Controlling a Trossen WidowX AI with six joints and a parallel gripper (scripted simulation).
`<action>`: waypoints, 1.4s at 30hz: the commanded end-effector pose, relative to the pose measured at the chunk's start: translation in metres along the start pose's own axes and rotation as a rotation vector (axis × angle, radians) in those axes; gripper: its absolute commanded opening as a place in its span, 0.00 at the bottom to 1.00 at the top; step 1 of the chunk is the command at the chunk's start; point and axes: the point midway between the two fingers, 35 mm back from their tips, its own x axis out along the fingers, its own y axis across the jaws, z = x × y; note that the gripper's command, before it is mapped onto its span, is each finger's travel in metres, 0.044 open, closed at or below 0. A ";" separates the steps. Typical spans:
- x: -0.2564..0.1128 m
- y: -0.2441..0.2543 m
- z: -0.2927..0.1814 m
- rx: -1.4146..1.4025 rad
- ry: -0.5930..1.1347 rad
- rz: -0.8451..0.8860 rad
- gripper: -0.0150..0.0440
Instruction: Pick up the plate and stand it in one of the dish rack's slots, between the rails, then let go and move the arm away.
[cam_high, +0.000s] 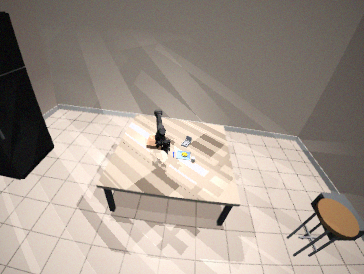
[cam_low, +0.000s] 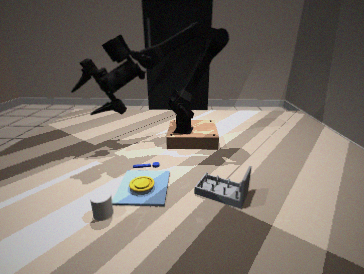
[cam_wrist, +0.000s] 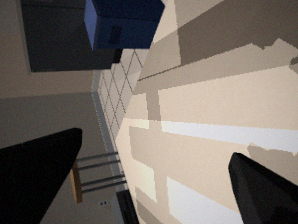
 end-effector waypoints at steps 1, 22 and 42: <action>0.009 -0.006 -0.008 -0.081 0.025 -0.059 0.93; 0.035 -0.030 -0.070 -0.583 0.237 -0.276 0.93; 0.043 -0.060 -0.131 -1.078 0.503 -0.416 0.93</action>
